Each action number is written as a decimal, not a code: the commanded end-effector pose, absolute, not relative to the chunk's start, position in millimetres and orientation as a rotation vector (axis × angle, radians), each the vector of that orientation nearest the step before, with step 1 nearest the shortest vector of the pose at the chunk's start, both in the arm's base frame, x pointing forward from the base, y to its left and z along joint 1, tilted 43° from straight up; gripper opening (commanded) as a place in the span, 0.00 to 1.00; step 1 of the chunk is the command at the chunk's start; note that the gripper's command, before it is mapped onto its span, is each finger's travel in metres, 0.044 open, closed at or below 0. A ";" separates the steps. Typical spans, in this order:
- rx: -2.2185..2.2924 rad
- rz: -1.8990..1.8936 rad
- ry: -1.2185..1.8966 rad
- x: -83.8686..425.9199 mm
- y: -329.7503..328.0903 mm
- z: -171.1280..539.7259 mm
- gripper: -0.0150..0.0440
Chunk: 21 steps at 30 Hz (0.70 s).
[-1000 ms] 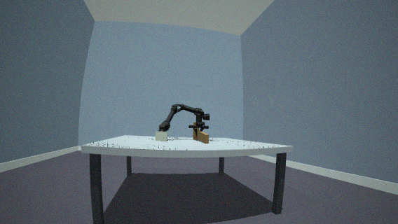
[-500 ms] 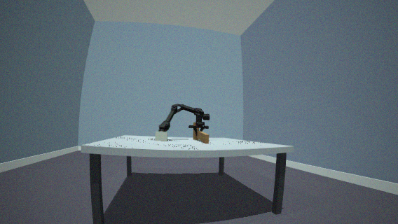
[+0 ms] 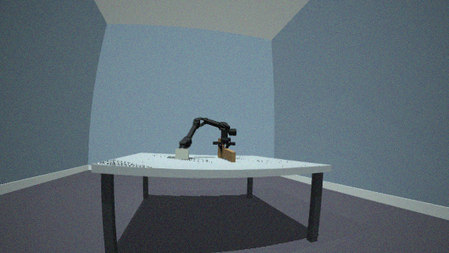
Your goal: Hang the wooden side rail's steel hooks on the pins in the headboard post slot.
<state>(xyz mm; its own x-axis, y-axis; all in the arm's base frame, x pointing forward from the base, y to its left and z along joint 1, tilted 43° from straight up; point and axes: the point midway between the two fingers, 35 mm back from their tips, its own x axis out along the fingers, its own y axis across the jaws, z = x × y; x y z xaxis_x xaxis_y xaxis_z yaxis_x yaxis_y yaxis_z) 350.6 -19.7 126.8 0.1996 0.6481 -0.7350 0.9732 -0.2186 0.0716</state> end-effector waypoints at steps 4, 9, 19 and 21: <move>1.948 -0.786 1.497 351.0 -20.2 130.1 0.25; 1.948 -0.786 1.497 350.9 -19.7 130.4 0.25; 1.948 -0.786 1.497 351.3 -19.0 131.2 0.25; 1.948 -0.786 1.497 351.3 -18.8 131.3 0.25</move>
<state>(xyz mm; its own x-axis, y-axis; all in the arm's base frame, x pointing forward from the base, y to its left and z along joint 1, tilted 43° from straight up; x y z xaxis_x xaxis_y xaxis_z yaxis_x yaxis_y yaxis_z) 350.8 -18.1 128.2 0.1998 0.6479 -0.7350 0.9732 -0.2187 0.0718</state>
